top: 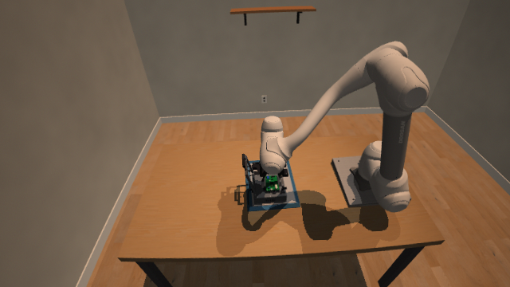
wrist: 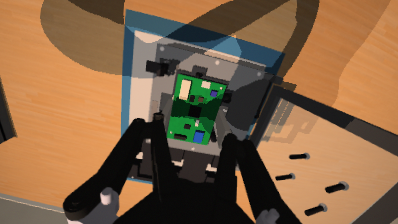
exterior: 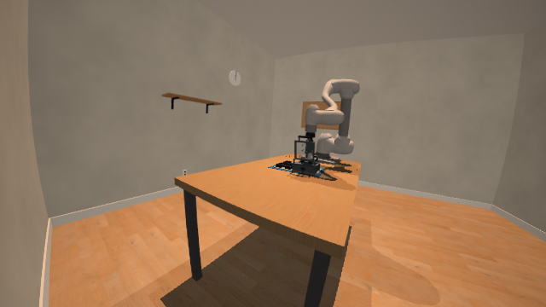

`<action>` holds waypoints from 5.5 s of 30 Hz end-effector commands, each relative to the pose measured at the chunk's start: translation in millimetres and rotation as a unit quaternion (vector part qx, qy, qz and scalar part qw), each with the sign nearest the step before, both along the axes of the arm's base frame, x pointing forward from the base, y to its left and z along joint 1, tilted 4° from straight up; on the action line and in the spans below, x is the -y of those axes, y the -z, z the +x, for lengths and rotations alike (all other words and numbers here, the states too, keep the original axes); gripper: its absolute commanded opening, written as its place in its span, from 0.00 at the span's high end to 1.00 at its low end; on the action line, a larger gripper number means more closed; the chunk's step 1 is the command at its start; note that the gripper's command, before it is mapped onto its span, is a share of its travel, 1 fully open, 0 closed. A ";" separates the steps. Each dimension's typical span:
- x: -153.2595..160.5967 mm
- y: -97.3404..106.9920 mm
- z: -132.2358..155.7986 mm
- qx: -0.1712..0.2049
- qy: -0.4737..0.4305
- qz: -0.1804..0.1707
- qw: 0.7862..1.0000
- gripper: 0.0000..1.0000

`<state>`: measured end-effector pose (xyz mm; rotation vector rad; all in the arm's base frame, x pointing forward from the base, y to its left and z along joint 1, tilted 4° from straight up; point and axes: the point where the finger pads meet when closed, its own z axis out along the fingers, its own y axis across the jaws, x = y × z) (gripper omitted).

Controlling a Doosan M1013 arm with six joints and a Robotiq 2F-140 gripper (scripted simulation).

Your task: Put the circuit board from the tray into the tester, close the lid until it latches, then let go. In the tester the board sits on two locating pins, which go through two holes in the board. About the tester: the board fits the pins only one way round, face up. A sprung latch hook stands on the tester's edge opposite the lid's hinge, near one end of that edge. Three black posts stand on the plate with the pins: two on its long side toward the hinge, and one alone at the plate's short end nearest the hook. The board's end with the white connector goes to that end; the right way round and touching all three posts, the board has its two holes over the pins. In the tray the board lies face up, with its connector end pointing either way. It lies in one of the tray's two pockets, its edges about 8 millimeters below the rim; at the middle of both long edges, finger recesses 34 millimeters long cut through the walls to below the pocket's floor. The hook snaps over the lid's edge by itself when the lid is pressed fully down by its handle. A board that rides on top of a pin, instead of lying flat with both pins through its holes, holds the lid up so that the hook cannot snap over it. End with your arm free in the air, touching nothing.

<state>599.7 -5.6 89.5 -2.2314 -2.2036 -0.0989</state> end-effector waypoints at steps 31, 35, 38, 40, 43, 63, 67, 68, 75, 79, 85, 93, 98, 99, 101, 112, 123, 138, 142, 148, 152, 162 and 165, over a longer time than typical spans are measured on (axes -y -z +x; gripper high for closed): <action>-0.1 0.7 0.0 0.000 0.000 0.000 1.000 0.54; -0.1 0.7 0.0 0.000 0.000 0.000 1.000 0.54; -0.1 0.7 0.0 0.000 0.000 0.000 1.000 0.54; -0.1 0.7 0.0 0.000 0.000 0.000 1.000 0.54; -0.1 0.7 0.0 0.000 0.000 0.000 1.000 0.54; -0.2 3.7 0.1 0.000 0.000 0.000 1.000 0.54; -0.2 4.1 0.2 0.000 0.000 0.000 1.000 0.54; -0.2 4.1 0.2 0.000 0.000 0.000 1.000 0.54; -0.2 4.1 0.2 0.000 0.000 0.000 1.000 0.42; -0.2 4.1 0.2 0.000 0.000 0.000 1.000 0.42; -0.2 4.1 0.2 0.000 0.000 0.000 1.000 0.42; -0.2 4.1 0.2 0.000 0.000 0.000 1.000 0.42; -0.2 4.1 0.2 0.000 0.000 0.000 1.000 0.42; -0.2 4.1 0.2 0.000 0.000 0.000 1.000 0.42; -0.2 4.1 0.2 0.000 0.000 0.000 1.000 0.42; -0.2 4.1 0.2 0.000 0.000 0.000 1.000 0.42; 0.0 0.1 0.0 0.000 0.000 0.000 1.000 0.42; 1.7 -36.9 -1.6 0.000 0.000 0.000 1.000 0.42; 2.4 -51.0 -2.2 0.000 0.000 0.000 1.000 0.42; 3.9 -83.5 -3.5 0.000 0.000 0.000 1.000 0.42; 5.0 -107.0 -4.5 0.000 0.000 0.000 1.000 0.42; 7.3 -153.6 -6.5 0.000 0.000 0.000 1.000 0.42; 8.0 -169.7 -7.2 0.000 0.000 0.000 1.000 0.42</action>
